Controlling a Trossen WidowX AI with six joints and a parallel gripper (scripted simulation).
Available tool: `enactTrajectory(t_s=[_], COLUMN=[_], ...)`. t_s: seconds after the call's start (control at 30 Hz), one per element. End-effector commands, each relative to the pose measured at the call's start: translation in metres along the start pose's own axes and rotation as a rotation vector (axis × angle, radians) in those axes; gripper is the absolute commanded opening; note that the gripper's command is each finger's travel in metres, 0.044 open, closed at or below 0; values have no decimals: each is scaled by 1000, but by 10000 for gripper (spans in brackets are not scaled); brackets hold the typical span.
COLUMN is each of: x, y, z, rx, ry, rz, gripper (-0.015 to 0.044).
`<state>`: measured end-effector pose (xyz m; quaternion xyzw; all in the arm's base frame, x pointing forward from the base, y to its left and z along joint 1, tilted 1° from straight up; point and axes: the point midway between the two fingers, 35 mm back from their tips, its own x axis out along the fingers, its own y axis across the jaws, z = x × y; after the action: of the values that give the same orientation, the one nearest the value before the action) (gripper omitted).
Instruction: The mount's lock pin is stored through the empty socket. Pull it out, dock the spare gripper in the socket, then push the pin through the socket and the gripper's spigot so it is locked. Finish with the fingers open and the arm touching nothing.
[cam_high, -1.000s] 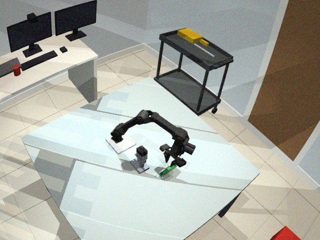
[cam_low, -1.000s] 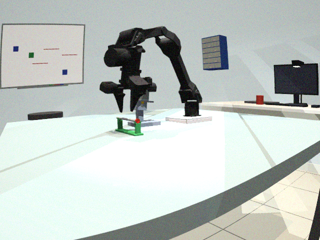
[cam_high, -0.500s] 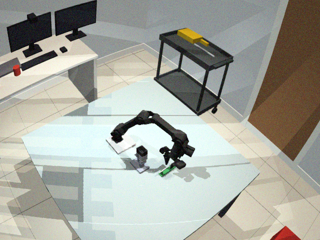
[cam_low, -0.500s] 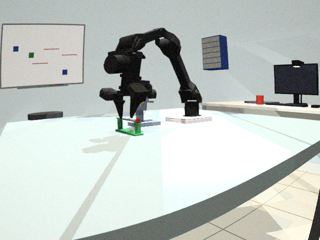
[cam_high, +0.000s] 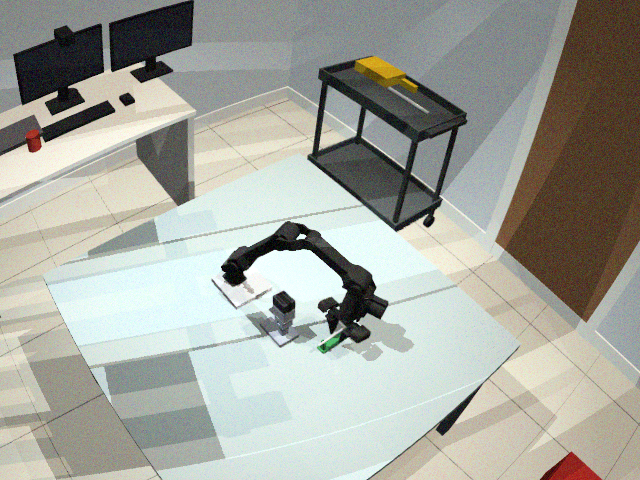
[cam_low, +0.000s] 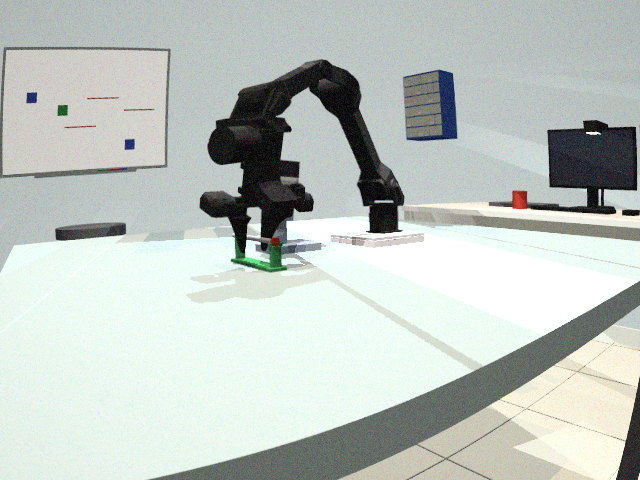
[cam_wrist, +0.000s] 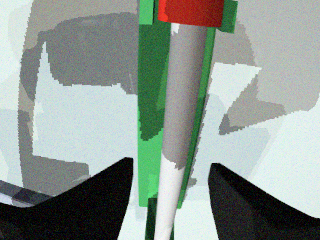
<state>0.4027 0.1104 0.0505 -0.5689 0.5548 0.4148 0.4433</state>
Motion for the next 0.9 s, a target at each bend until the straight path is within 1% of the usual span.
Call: enactTrajectory(t_s=[0.0, 0.3, 0.53, 0.87], x=[8, 12, 12, 12], y=[2, 2, 2, 2], z=[1, 1, 1, 1], rx=[-6, -6, -6, -6], ry=[7, 7, 7, 7], rz=[3, 3, 3, 3], gripper=[180, 180, 0, 0])
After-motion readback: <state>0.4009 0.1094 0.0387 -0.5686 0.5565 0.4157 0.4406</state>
